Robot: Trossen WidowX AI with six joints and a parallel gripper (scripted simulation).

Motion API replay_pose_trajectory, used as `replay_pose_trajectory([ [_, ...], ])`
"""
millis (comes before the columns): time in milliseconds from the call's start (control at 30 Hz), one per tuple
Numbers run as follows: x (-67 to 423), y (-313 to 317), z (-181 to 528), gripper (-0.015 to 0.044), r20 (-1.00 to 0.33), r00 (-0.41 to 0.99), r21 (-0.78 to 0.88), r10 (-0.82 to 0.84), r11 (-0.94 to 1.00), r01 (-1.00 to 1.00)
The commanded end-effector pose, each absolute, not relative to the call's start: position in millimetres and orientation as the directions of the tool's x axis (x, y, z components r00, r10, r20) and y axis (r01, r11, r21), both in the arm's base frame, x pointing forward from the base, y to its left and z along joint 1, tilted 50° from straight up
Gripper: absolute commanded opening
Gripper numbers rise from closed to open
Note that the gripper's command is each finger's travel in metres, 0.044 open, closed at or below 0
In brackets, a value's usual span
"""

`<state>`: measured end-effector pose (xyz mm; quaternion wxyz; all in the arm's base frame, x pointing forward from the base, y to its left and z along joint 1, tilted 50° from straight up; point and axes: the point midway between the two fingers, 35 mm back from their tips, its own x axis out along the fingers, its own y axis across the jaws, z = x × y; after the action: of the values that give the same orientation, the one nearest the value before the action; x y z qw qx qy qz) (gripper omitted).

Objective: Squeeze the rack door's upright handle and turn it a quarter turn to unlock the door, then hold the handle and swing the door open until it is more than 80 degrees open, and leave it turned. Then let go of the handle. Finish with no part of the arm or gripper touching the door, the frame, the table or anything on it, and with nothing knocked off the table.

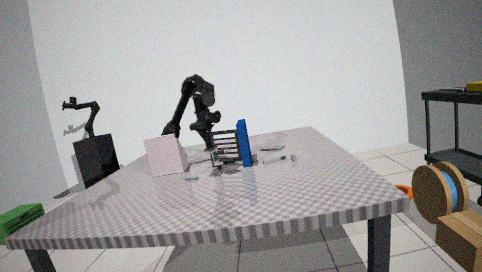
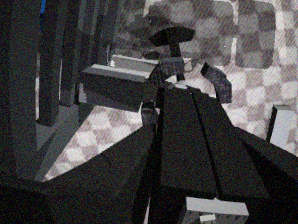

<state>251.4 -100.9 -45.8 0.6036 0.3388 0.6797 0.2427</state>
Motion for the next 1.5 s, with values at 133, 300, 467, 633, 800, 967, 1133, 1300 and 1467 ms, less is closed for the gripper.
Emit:
replay_pose_trajectory([
  [133,254.2,-114.1,-61.1,0.0026,-0.657,-0.044,0.753,0.752,0.658,0.007],
  [300,257.0,-121.6,-69.6,0.0026,-0.658,-0.043,0.752,0.752,0.654,-0.079],
  [467,260.6,-128.9,-78.0,0.0026,-0.659,-0.043,0.746,0.751,0.645,-0.164],
  [633,264.3,-134.8,-84.8,0.0026,-0.659,-0.043,0.737,0.751,0.634,-0.234],
  [800,264.4,-135.0,-85.1,0.0026,-0.659,-0.043,0.737,0.751,0.633,-0.237],
  [967,264.4,-135.0,-85.1,0.0026,-0.659,-0.043,0.737,0.751,0.633,-0.237],
  [1133,264.4,-135.0,-85.1,0.0026,-0.659,-0.043,0.737,0.751,0.633,-0.237],
  [1300,264.4,-135.0,-85.1,0.0157,-0.659,-0.043,0.737,0.751,0.633,-0.237],
  [1467,264.4,-135.0,-85.1,0.0289,-0.659,-0.043,0.737,0.751,0.633,-0.237],
])
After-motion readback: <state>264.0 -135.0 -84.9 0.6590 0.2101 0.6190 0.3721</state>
